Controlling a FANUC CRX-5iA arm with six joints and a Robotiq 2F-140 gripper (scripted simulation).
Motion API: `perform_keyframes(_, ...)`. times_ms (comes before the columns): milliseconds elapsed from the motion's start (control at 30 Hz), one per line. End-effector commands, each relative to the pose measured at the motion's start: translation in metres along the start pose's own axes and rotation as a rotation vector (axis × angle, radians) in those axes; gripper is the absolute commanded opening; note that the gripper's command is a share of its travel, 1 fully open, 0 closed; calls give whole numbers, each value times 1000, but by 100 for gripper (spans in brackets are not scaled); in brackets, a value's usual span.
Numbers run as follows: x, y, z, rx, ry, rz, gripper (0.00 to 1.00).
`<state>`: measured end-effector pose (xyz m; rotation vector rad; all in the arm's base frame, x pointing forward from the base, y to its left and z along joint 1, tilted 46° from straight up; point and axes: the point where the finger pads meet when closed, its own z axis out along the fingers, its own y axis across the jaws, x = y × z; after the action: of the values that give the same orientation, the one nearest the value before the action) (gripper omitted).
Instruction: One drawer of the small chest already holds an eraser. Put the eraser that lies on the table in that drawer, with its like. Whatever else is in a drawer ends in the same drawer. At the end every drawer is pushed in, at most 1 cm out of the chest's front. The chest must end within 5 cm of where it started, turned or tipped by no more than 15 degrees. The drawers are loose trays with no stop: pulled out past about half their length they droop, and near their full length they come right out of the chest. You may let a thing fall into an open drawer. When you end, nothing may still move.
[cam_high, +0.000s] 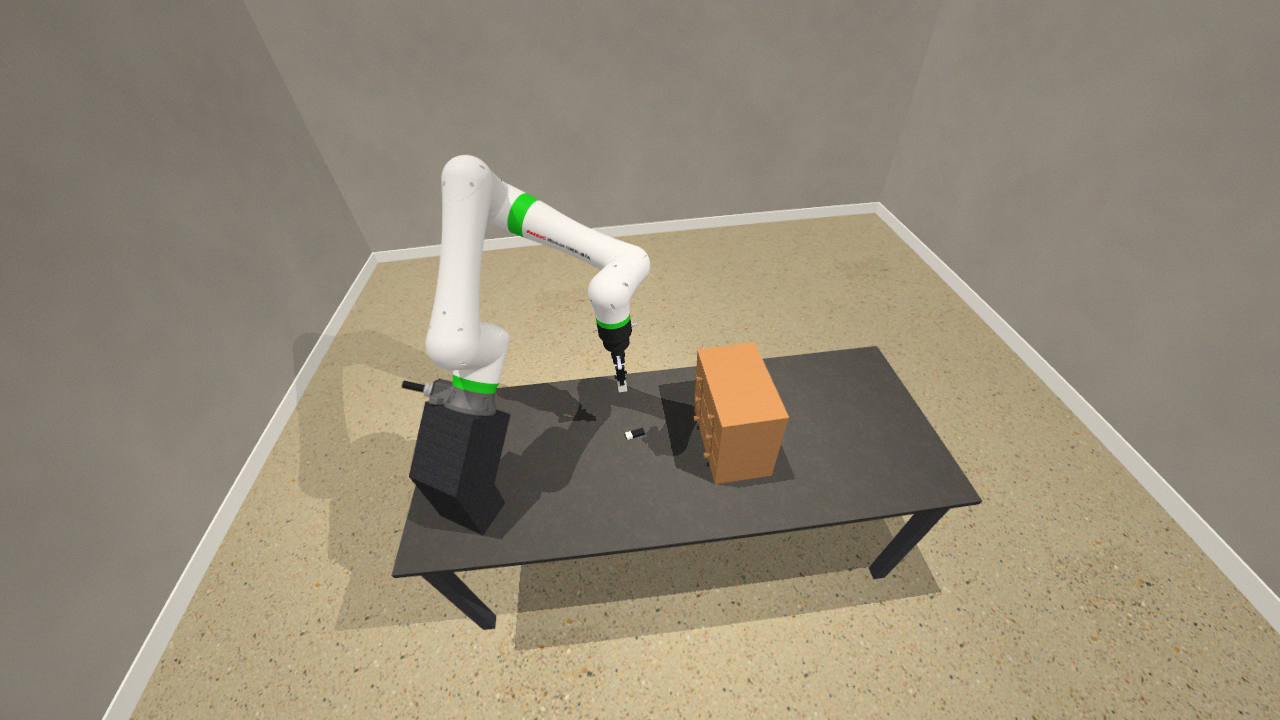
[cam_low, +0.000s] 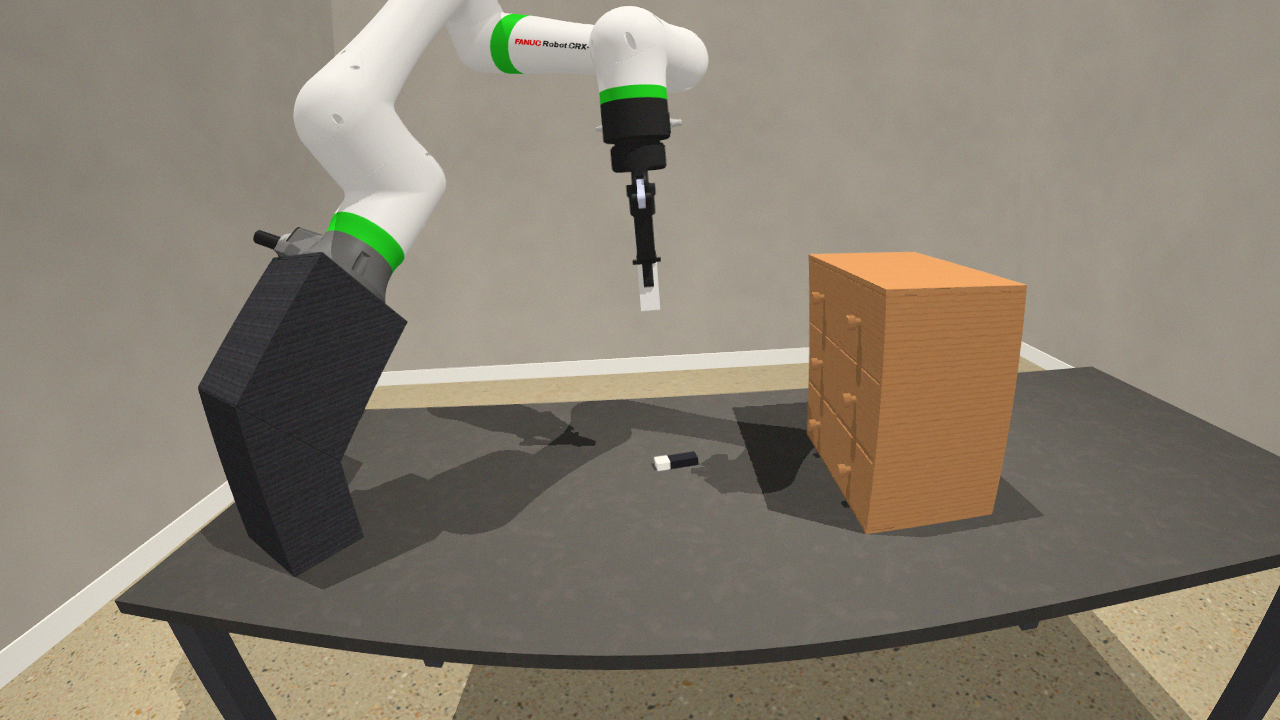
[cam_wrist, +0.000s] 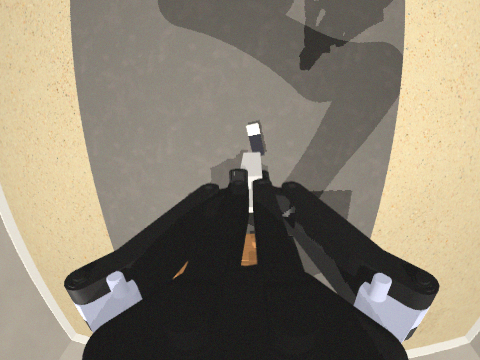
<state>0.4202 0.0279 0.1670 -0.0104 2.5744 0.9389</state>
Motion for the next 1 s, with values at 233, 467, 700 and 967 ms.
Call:
perform_keyframes(233,1,0,0,0,8,1,0)
perform_keyframes(467,1,-1,-1,0,8,1,0)
perform_keyframes(700,-2,-20,-13,0,8,1,0)
perform_keyframes(967,-7,-68,-44,0,8,1,0)
